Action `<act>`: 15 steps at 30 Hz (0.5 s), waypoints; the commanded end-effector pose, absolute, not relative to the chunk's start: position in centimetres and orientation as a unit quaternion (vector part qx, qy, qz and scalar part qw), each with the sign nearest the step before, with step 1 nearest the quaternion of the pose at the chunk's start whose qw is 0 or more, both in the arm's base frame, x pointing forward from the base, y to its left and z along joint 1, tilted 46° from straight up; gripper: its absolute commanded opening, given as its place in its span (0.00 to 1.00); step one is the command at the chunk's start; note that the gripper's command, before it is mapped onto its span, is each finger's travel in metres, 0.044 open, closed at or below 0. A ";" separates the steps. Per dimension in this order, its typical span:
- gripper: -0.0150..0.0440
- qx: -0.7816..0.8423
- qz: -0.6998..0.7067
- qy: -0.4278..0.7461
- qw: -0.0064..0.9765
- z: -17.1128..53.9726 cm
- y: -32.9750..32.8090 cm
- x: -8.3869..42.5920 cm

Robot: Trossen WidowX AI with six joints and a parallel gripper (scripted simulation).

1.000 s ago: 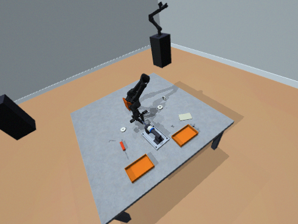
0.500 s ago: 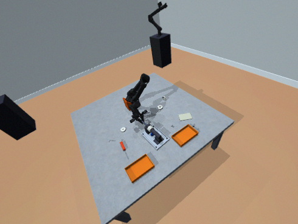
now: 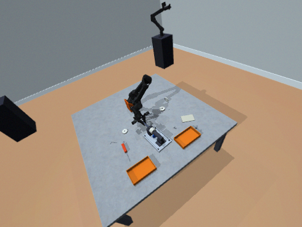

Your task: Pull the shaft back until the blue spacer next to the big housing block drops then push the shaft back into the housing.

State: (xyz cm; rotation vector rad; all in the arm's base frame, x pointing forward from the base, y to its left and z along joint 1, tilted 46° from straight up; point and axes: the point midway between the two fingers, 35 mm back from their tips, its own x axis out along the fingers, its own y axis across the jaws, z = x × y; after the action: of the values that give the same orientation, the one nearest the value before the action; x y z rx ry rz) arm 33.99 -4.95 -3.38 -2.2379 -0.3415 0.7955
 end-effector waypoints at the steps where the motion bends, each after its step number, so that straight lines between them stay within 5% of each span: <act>1: 0.25 -0.869 0.309 -0.133 0.363 -3.4 -5.0 34.0; 15: 0.25 -0.870 0.309 -0.133 0.362 -3.3 -5.0 34.3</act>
State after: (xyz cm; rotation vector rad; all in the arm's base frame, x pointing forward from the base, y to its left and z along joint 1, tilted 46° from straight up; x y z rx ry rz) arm 34.05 -4.92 -3.40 -2.2372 -0.3423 0.7979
